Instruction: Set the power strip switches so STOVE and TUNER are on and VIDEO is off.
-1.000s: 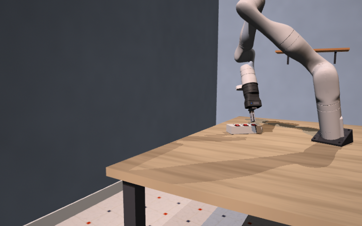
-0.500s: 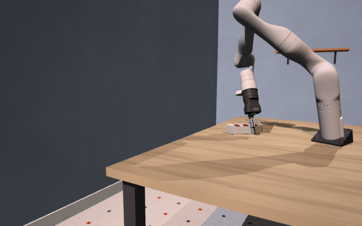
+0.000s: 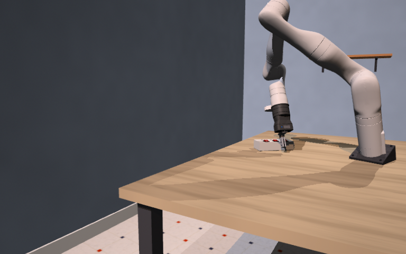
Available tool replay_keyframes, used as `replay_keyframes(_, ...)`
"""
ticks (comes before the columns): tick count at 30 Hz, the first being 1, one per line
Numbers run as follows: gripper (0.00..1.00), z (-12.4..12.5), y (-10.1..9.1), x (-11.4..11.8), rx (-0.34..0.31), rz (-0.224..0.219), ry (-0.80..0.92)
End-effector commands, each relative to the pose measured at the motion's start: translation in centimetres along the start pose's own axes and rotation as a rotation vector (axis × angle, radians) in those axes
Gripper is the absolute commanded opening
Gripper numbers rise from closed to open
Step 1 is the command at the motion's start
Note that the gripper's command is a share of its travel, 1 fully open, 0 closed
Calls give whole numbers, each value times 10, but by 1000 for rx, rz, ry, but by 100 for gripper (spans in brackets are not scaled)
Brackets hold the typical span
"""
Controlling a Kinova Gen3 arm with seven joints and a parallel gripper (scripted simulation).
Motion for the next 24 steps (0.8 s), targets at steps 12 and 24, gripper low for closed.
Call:
replay_keyframes(12, 0, 2, 5, 1, -2, -4, 4)
replay_keyframes(24, 0, 2, 5, 1, -2, -4, 4)
Point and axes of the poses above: the point where the finger pads meet when closed, its own y axis out along the fingers, its own x axis across the jaws, z = x × y, the point moved 9 cm from there along -y, back along the fingers, and after that the axes turned 13 degrees about y, right-handed, at the moved point
